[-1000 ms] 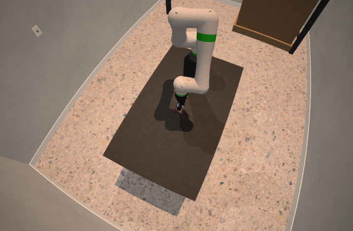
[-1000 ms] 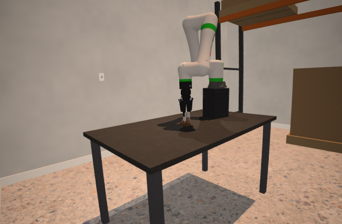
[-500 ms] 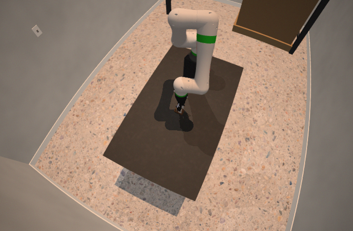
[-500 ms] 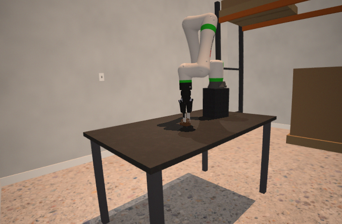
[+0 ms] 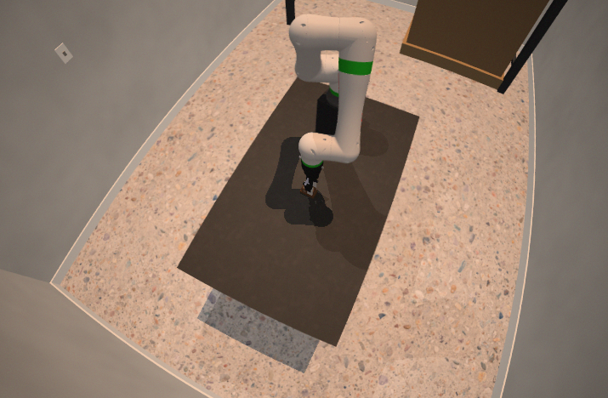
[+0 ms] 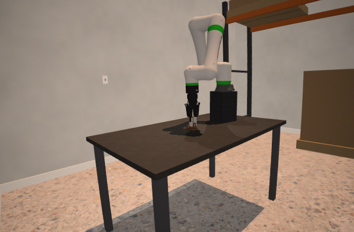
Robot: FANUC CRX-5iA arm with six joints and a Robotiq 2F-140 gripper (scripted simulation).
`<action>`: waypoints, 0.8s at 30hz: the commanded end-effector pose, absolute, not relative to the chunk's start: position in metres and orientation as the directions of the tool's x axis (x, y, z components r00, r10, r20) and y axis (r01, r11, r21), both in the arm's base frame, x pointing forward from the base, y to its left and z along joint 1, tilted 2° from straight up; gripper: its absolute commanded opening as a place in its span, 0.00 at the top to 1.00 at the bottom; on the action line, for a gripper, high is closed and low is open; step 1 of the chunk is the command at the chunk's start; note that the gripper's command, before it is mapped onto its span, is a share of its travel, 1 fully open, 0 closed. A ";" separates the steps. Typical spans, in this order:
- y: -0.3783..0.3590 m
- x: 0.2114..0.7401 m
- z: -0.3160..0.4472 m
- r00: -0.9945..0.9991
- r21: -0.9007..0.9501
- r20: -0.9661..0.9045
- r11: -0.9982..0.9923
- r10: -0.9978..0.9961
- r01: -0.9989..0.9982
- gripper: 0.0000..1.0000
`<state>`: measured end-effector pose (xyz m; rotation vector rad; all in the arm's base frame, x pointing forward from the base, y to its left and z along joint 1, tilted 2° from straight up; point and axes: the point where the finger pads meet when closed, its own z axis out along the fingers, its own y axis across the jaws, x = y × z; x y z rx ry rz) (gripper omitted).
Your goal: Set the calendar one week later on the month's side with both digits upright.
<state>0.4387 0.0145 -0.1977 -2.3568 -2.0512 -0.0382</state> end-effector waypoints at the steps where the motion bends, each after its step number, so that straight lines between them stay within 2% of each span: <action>1: 0.014 0.439 -0.198 0.138 0.004 0.030 -0.138 0.990 0.990 0.83; 24: 0.015 0.439 -0.200 0.138 0.004 0.030 -0.138 0.990 0.990 0.83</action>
